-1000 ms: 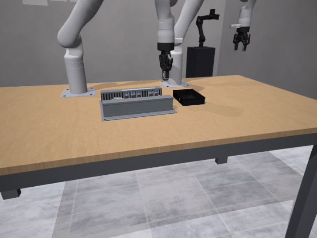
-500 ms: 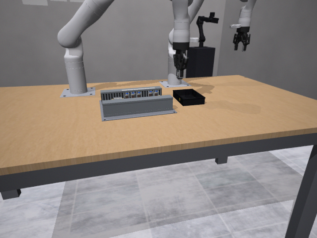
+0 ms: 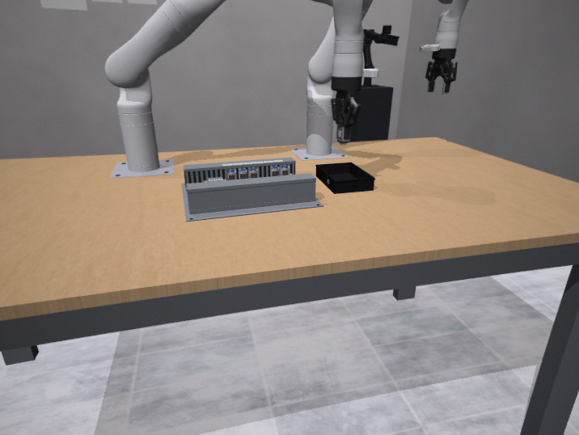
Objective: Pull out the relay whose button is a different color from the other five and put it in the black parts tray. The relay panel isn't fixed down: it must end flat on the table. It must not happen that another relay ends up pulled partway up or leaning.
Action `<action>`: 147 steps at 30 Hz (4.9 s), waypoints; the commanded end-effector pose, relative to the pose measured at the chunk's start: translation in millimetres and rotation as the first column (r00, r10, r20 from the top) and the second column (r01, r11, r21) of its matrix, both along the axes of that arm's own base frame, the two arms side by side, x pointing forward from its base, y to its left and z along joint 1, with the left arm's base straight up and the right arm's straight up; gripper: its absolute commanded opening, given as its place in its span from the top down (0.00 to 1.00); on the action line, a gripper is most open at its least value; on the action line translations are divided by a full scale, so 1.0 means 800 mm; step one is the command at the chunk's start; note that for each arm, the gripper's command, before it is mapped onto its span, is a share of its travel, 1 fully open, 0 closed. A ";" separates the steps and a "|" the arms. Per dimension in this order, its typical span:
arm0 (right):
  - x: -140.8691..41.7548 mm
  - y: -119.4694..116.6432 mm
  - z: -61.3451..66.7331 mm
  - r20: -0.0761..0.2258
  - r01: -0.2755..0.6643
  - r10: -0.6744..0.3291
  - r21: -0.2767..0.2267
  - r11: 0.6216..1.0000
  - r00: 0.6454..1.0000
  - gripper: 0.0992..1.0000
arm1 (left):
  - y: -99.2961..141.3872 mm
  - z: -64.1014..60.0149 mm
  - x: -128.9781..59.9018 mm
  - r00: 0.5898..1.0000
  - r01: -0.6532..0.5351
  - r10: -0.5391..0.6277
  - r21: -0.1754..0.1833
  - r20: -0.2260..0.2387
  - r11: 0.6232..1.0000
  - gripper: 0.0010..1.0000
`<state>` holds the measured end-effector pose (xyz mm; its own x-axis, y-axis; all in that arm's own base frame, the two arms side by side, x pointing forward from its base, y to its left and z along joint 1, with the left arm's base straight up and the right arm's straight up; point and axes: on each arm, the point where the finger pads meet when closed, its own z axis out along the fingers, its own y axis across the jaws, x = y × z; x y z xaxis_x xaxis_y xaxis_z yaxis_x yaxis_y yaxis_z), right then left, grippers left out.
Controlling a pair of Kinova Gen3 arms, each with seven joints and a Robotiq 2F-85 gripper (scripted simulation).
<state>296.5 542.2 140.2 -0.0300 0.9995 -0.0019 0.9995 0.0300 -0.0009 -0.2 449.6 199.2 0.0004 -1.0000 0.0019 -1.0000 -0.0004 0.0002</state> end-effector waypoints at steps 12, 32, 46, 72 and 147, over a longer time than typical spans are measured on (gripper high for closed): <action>-0.001 0.011 0.002 0.001 0.000 0.000 0.002 1.000 1.000 1.00 | 0.000 0.001 0.000 1.000 0.000 0.000 0.002 0.000 1.000 0.00; -0.001 0.011 0.002 0.001 0.000 0.000 0.002 1.000 1.000 1.00 | 0.000 0.001 0.000 1.000 0.000 0.000 0.002 0.000 1.000 0.00; -0.001 0.011 0.002 0.001 0.000 0.000 0.002 1.000 1.000 1.00 | 0.000 0.001 0.000 1.000 0.000 0.000 0.002 0.000 1.000 0.00; -0.001 0.011 -0.017 0.001 0.000 0.000 0.002 1.000 1.000 1.00 | 0.000 0.001 0.000 1.000 0.000 0.000 0.002 0.000 1.000 0.00; -0.001 0.011 -0.128 0.001 0.000 0.000 0.002 1.000 1.000 1.00 | 0.000 0.001 0.000 1.000 0.000 0.000 0.002 0.000 1.000 0.00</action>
